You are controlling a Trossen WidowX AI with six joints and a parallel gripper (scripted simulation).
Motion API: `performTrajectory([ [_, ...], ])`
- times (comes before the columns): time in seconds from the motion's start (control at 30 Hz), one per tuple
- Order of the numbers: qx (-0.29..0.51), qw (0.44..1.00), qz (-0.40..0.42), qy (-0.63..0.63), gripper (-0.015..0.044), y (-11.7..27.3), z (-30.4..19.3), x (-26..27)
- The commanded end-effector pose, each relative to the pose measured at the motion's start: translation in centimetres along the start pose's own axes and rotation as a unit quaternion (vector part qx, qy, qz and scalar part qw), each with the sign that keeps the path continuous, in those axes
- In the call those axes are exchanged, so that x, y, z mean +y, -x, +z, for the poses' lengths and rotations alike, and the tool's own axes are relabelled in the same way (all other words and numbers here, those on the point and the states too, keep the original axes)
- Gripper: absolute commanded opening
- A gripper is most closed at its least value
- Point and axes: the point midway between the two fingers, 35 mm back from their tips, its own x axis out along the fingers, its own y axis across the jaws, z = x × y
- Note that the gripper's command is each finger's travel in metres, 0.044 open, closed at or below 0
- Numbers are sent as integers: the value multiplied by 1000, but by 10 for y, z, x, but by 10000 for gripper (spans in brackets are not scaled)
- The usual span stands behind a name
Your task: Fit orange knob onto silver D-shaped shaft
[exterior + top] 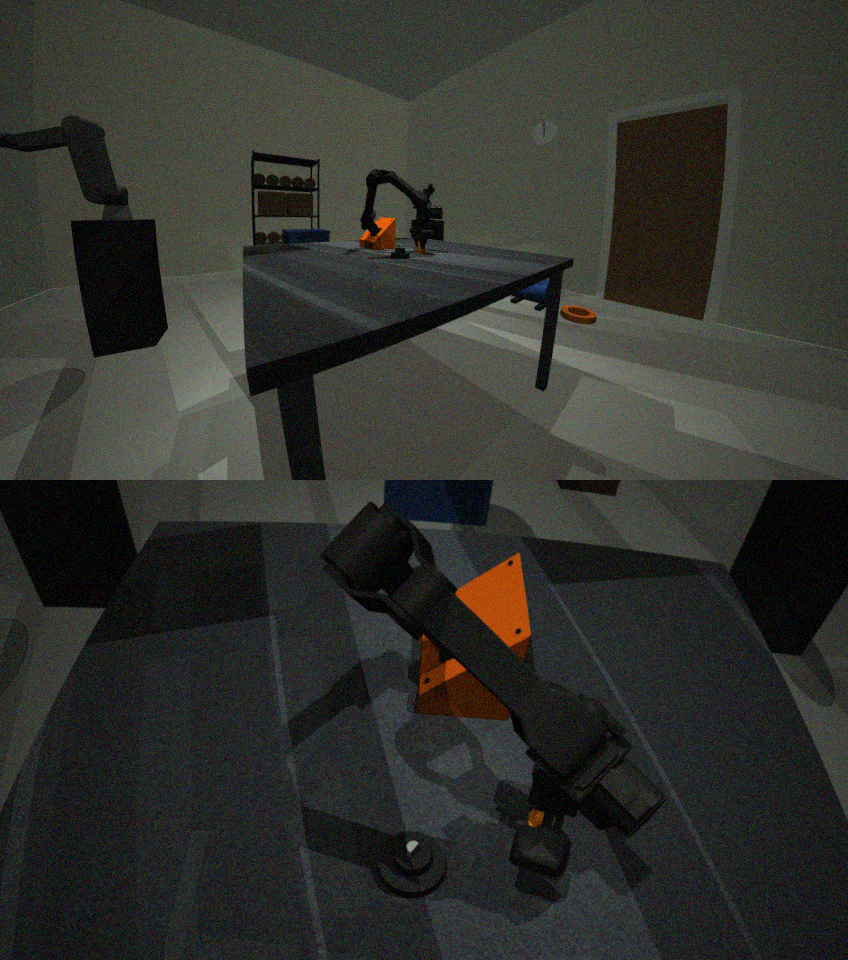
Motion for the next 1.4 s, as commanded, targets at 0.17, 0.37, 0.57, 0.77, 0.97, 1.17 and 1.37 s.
performTrajectory([
  [0.17,-13,1000,-11,-3,440,65,2,0],
  [0.37,-13,1000,-11,-3,440,55,2,-1],
  [0.57,-13,1000,-11,-4,440,47,3,-1],
  [0.77,-13,1000,-11,-4,440,37,3,-2],
  [0.97,-13,1000,-11,-4,440,28,4,-2],
  [1.17,-13,1000,-11,-4,440,18,4,-3],
  [1.37,-13,1000,-11,-4,440,8,4,-3],
])
